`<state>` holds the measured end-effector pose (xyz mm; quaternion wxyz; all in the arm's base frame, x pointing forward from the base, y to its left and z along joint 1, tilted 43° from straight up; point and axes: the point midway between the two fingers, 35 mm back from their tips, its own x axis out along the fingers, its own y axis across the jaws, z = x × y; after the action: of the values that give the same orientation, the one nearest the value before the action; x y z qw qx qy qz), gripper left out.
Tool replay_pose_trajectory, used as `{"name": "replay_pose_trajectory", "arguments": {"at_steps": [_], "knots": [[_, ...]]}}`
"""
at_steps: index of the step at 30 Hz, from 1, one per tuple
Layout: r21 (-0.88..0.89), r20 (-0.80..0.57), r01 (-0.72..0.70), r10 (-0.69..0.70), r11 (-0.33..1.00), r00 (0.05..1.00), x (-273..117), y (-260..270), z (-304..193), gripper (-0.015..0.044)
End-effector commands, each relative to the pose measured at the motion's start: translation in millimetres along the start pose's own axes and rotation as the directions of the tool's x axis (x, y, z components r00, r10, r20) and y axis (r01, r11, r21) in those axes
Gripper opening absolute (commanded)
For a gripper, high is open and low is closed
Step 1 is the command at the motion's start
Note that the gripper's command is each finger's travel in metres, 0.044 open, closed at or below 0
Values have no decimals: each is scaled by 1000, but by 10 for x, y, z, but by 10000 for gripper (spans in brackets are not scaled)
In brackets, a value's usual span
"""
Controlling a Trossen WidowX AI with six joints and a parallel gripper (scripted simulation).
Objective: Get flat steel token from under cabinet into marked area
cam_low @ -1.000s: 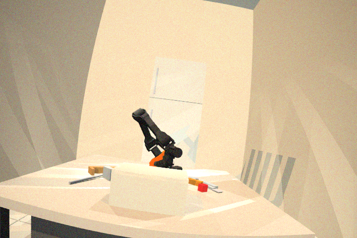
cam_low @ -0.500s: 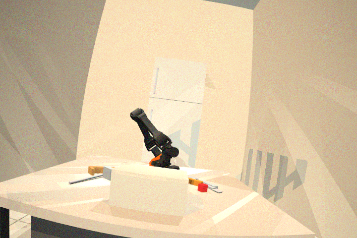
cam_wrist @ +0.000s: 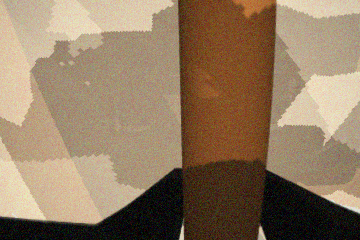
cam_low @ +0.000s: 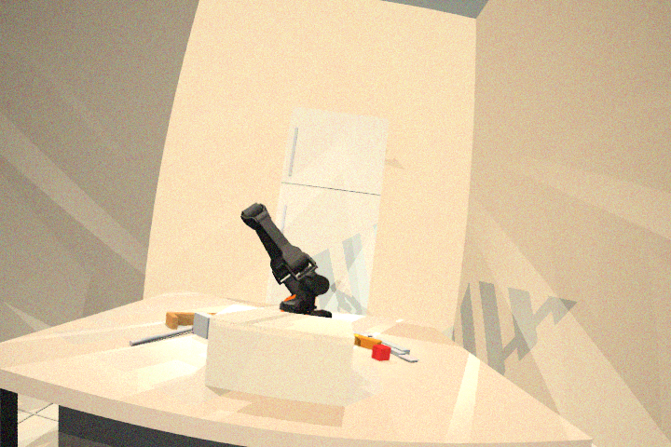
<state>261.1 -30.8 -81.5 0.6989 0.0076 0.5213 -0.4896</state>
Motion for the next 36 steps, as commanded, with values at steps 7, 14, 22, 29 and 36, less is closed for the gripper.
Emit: {"name": "replay_pose_trajectory", "arguments": {"at_steps": [7, 14, 22, 29, 36], "knots": [[-1, 18, -4, 4, 1000, 1000, -24, -80, 95, 0], [-1, 18, -4, 4, 1000, 1000, -24, -141, 136, 0], [-1, 18, -3, 3, 1000, 1000, -24, -210, 187, 0], [-1, 18, -3, 3, 1000, 1000, -25, -270, 229, 0], [-1, 18, -3, 3, 1000, 1000, -25, -330, 271, 0]]}}
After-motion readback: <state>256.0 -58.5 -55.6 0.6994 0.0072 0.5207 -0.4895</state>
